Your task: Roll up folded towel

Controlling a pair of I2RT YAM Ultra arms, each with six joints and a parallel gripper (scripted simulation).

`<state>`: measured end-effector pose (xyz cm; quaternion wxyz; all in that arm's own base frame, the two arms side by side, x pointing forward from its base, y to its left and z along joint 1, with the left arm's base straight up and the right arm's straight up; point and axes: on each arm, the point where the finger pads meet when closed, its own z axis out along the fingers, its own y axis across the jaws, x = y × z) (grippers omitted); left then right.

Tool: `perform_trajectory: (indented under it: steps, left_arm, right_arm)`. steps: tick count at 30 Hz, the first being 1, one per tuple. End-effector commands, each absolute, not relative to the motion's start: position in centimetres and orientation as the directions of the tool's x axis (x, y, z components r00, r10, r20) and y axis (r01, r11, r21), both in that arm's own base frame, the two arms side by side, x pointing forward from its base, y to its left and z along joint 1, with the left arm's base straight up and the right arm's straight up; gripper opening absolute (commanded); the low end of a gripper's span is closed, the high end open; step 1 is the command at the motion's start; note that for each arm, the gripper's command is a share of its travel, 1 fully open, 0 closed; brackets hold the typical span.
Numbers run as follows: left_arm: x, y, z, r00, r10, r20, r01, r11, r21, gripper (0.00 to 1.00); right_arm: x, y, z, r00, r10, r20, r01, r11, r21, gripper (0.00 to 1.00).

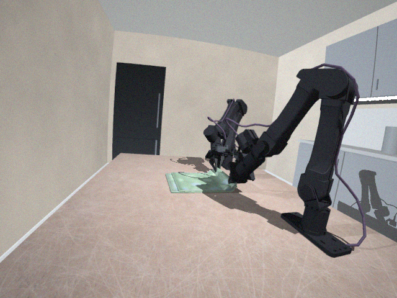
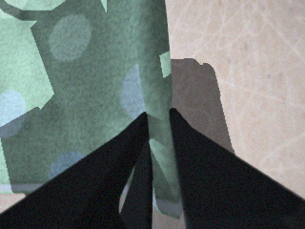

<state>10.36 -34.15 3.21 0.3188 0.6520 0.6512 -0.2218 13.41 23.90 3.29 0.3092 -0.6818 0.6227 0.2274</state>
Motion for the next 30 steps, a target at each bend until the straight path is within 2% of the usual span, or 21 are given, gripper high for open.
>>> perform_trajectory:
  steps: [1, 11, 14, 25, 30]
  left_arm:
    - [10.2, -33.4, 3.8, -0.048, 0.716, -0.697, 0.998, 0.059, -0.008, 0.13]
    - [11.9, -33.3, 6.0, -0.323, 0.631, -0.706, 0.930, 0.075, -0.359, 0.13]
    - [12.1, -33.3, 6.2, -0.353, 0.621, -0.700, 0.915, 0.074, -0.396, 0.13]
    - [15.3, -33.3, 6.4, -0.664, 0.508, -0.549, 0.650, 0.030, -0.759, 0.13]
    - [16.1, -33.2, 5.9, -0.720, 0.485, -0.497, 0.573, 0.012, -0.819, 0.13]
  right_arm:
    - [13.3, 23.4, 3.9, 0.013, -0.717, -0.697, -1.000, -0.025, 0.008, 0.13]
    - [15.0, 23.5, 6.1, -0.269, -0.656, -0.706, -0.933, -0.003, 0.359, 0.13]
    - [15.2, 23.6, 6.3, -0.300, -0.648, -0.700, -0.918, -0.003, 0.396, 0.13]
    - [18.4, 23.8, 6.4, -0.619, -0.562, -0.549, -0.651, -0.025, 0.759, 0.13]
    - [19.2, 23.8, 6.0, -0.677, -0.544, -0.497, -0.572, -0.036, 0.819, 0.13]
